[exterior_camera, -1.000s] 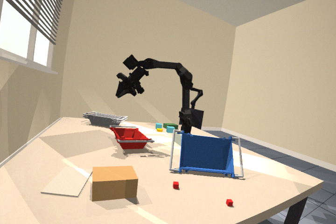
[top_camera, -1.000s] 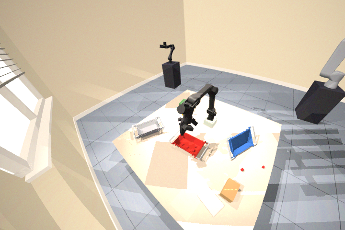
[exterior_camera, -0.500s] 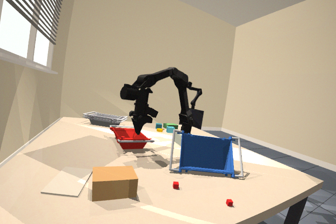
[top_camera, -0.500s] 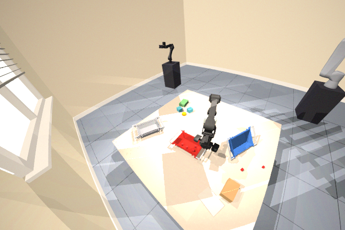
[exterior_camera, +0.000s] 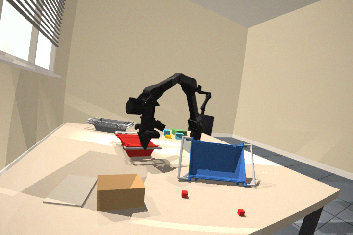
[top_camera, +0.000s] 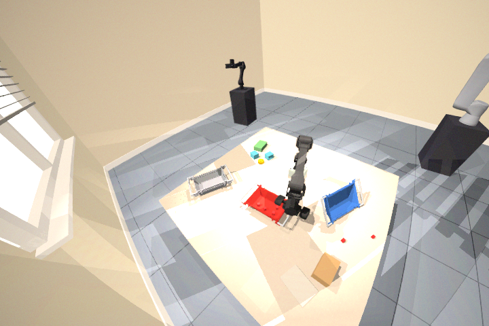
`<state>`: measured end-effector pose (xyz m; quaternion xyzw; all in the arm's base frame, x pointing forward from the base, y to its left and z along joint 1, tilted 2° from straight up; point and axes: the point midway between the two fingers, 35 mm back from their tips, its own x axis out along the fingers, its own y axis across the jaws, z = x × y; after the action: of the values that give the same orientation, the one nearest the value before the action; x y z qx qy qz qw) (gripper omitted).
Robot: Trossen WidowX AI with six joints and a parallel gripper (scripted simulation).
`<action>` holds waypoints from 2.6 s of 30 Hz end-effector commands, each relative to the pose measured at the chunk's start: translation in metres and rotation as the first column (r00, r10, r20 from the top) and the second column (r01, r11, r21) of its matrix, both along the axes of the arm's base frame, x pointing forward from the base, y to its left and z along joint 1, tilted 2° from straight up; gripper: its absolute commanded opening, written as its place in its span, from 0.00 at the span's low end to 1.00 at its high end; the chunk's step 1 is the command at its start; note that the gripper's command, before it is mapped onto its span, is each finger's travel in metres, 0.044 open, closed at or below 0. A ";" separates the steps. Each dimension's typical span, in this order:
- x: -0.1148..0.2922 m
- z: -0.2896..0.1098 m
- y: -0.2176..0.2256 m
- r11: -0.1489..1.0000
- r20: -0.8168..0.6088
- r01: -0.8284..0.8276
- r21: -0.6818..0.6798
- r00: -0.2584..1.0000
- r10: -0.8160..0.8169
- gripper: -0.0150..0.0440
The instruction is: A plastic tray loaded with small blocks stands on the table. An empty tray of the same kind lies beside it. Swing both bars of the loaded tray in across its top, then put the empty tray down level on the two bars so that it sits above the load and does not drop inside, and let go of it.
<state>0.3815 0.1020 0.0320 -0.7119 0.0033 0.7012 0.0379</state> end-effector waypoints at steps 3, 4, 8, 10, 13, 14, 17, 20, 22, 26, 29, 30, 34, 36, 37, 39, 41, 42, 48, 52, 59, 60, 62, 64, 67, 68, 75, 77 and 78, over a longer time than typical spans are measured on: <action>-0.002 -0.024 0.000 1.000 -0.006 -0.002 -0.008 1.000 0.002 0.41; -0.002 -0.024 0.000 1.000 -0.006 -0.002 -0.008 1.000 0.002 0.41; -0.002 -0.016 -0.005 1.000 -0.006 -0.002 -0.008 1.000 0.002 0.41; -0.002 -0.005 -0.012 1.000 -0.006 -0.002 -0.008 1.000 0.002 0.41; -0.003 0.003 -0.018 1.000 -0.006 -0.002 -0.009 1.000 0.002 0.41; -0.003 0.004 -0.020 1.000 -0.006 -0.002 -0.009 1.000 0.002 0.41; -0.004 0.008 -0.029 1.000 -0.006 -0.002 -0.010 1.000 0.002 0.41; -0.004 0.010 -0.037 1.000 -0.006 -0.002 -0.010 1.000 0.002 0.41; -0.004 0.010 -0.042 1.000 -0.006 -0.002 -0.011 1.000 0.002 0.41; -0.005 0.008 -0.051 1.000 -0.006 -0.002 -0.011 1.000 0.002 0.41; -0.005 0.004 -0.060 1.000 -0.006 -0.002 -0.012 1.000 0.002 0.41; -0.005 0.001 -0.063 1.000 -0.006 -0.002 -0.012 1.000 0.002 0.41; -0.006 -0.013 -0.076 1.000 -0.006 -0.002 -0.013 1.000 0.002 0.41; -0.006 -0.012 -0.077 1.000 -0.006 -0.002 -0.013 1.000 0.002 0.41; -0.006 -0.010 -0.077 1.000 -0.006 -0.002 -0.013 1.000 0.002 0.41; -0.005 -0.002 -0.076 1.000 -0.006 -0.002 -0.013 1.000 0.002 0.41; -0.005 0.009 -0.075 1.000 -0.006 -0.002 -0.013 1.000 0.002 0.41; -0.005 0.015 -0.075 1.000 -0.006 -0.002 -0.013 1.000 0.002 0.41; -0.006 0.034 -0.074 1.000 -0.006 -0.002 -0.013 1.000 0.002 0.41; -0.005 0.027 -0.075 1.000 -0.005 -0.002 -0.019 1.000 0.002 0.41; -0.005 0.027 -0.075 1.000 -0.005 -0.002 -0.019 1.000 0.002 0.41; -0.005 0.027 -0.075 1.000 -0.005 -0.002 -0.019 1.000 0.002 0.41; -0.005 0.027 -0.075 1.000 -0.005 -0.002 -0.019 1.000 0.002 0.41; -0.005 0.027 -0.075 1.000 -0.005 -0.002 -0.019 1.000 0.002 0.41; -0.005 0.027 -0.075 1.000 -0.005 -0.002 -0.019 1.000 0.002 0.41; -0.005 0.027 -0.075 1.000 -0.005 -0.002 -0.019 1.000 0.002 0.41; -0.005 0.027 -0.075 1.000 -0.005 -0.002 -0.019 1.000 0.002 0.41; -0.003 0.033 -0.075 1.000 -0.003 -0.001 -0.019 1.000 0.001 0.41; -0.002 0.040 -0.075 1.000 -0.001 -0.001 -0.019 1.000 0.001 0.41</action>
<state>0.3767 0.0269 0.0621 -0.7093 0.0097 0.7042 0.0305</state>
